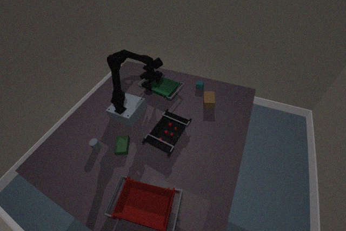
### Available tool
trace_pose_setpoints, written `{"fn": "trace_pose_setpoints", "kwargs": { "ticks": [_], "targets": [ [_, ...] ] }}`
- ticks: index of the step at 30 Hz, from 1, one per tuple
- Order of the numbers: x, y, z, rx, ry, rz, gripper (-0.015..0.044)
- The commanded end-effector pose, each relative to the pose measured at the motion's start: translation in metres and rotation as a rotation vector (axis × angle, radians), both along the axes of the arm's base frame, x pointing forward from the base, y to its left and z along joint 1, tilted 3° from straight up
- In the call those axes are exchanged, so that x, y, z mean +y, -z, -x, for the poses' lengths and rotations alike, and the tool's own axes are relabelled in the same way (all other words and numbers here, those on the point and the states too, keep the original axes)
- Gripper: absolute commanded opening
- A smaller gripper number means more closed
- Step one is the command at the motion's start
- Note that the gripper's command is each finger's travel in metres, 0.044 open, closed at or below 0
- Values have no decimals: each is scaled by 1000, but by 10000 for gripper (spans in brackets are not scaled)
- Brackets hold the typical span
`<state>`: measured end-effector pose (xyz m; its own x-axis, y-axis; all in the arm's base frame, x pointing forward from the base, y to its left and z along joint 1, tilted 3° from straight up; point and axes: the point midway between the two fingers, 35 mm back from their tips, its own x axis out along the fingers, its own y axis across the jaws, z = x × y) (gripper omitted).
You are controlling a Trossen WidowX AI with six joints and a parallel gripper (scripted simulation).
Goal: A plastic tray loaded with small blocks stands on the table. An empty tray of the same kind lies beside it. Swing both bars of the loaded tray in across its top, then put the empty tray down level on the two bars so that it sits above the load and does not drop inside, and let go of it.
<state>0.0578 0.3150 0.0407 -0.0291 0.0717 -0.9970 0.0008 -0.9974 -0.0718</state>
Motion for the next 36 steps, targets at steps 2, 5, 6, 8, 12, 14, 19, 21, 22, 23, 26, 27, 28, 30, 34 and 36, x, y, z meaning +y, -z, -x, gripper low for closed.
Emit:
{"fn": "trace_pose_setpoints", "kwargs": {
  "ticks": [2,5,6,8,12,14,19,21,22,23,26,27,28,30,34,36],
  "targets": [
    [1,24,2,2,-9,8,440],
    [2,40,2,2,-9,8,440],
    [2,45,2,2,-9,8,440],
    [2,55,3,2,-9,9,440],
    [1,74,4,2,-9,9,440],
    [1,77,4,2,-9,9,440],
    [1,77,4,2,-9,9,440],
    [1,77,4,2,-9,9,425],
    [1,77,4,2,-9,9,411],
    [1,77,4,2,-9,9,396],
    [1,77,4,2,-9,9,352],
    [1,77,4,2,-9,9,337],
    [1,77,4,2,-9,9,323],
    [1,77,4,2,-9,9,293],
    [1,77,4,2,-9,9,235],
    [1,77,4,2,-9,9,221]
  ]
}}
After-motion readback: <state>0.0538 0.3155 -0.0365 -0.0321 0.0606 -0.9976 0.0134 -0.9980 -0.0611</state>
